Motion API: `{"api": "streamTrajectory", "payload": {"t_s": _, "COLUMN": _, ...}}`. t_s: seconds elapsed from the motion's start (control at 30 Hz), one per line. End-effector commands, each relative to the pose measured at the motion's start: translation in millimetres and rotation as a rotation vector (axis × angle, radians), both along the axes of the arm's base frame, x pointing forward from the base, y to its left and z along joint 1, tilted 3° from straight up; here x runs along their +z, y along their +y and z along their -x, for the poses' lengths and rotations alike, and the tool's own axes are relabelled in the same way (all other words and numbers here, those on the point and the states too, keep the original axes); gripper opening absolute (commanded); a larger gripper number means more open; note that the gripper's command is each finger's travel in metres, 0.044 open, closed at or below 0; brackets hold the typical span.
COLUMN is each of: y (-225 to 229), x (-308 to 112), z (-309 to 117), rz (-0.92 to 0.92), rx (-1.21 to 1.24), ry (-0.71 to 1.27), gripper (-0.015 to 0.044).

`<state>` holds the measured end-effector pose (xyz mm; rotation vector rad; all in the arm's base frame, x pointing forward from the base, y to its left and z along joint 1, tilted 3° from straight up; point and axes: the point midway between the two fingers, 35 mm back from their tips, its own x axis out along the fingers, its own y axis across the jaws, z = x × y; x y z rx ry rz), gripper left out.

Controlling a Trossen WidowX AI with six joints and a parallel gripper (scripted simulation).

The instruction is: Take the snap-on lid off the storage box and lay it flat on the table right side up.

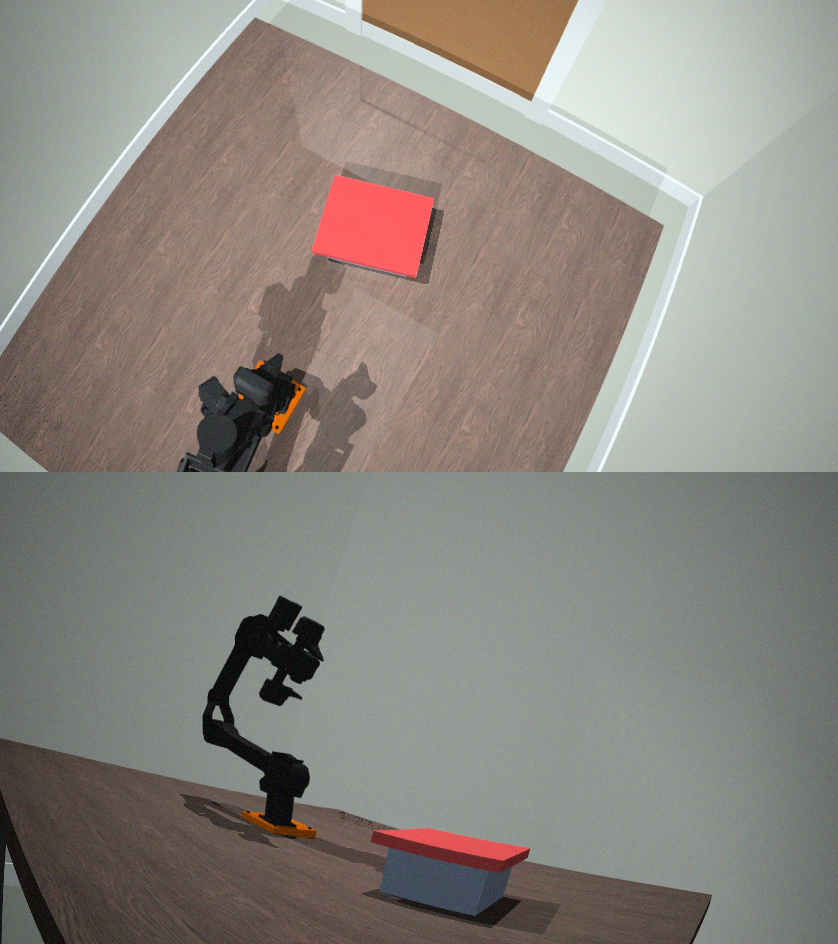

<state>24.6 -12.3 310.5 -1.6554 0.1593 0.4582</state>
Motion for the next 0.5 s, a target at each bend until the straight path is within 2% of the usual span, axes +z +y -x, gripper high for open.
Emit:
{"api": "streamTrajectory", "payload": {"t_s": 0.0, "y": 1, "x": 0, "z": -2, "rz": -0.015, "rx": -0.006, "ry": 0.005, "gripper": 0.0374}}
{"api": "streamTrajectory", "payload": {"t_s": 0.07, "y": 8, "x": 3, "z": -15, "rz": -0.131, "rx": -0.057, "ry": 0.048, "gripper": 0.0321}}
{"api": "streamTrajectory", "payload": {"t_s": 0.17, "y": 23, "x": 4, "z": -47, "rz": -0.398, "rx": -0.185, "ry": 0.147, "gripper": 0.0243}}
{"api": "streamTrajectory", "payload": {"t_s": 0.3, "y": 36, "x": -1, "z": -92, "rz": -0.754, "rx": -0.378, "ry": 0.274, "gripper": 0.0235}}
{"api": "streamTrajectory", "payload": {"t_s": 0.37, "y": 38, "x": -2, "z": -99, "rz": -0.816, "rx": -0.410, "ry": 0.293, "gripper": 0.0235}}
{"api": "streamTrajectory", "payload": {"t_s": 0.47, "y": 43, "x": -9, "z": -128, "rz": -1.081, "rx": -0.555, "ry": 0.375, "gripper": 0.0235}}
